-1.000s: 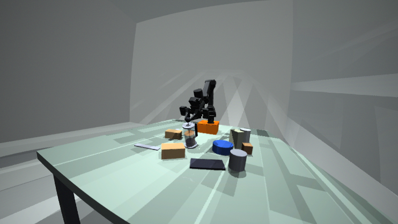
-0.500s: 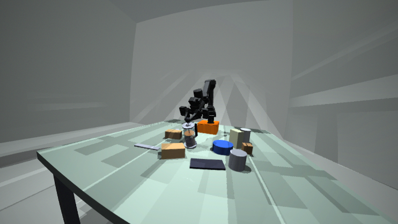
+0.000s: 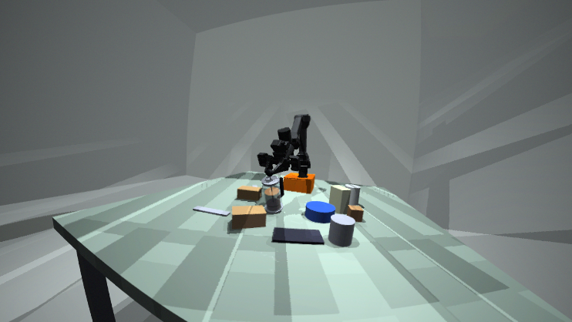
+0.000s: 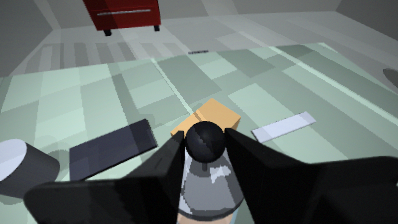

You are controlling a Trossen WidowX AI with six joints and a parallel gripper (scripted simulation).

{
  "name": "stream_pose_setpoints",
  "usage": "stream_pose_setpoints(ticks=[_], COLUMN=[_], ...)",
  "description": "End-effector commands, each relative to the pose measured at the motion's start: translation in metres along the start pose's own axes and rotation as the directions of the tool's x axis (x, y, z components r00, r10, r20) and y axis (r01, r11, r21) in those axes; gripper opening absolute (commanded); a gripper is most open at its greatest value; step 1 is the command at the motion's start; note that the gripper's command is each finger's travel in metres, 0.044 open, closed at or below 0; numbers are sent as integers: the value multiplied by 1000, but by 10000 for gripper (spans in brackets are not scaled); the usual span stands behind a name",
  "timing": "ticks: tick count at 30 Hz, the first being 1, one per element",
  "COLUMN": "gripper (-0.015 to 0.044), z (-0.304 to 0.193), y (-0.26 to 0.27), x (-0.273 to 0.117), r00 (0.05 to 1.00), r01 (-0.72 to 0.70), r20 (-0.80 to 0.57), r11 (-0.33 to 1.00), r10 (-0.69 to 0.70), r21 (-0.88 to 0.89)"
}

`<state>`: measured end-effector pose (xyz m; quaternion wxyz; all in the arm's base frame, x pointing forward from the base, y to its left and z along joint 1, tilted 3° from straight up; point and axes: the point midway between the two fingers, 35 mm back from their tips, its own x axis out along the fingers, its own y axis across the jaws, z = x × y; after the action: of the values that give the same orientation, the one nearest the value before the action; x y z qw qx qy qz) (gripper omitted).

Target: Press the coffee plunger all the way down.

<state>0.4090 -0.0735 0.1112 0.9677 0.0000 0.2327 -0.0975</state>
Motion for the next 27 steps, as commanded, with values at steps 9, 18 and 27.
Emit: stream_pose_setpoints(ticks=[9,18,27], gripper=[120,120,356], z=[-3,0,0], y=[0,0,0], x=[3,1,1], r00=[1000,1000,1000], r01=[0,0,0], r20=[-12,-1,-1], r11=[1000,1000,1000], r10=[0,0,0], r21=[-5,0,0])
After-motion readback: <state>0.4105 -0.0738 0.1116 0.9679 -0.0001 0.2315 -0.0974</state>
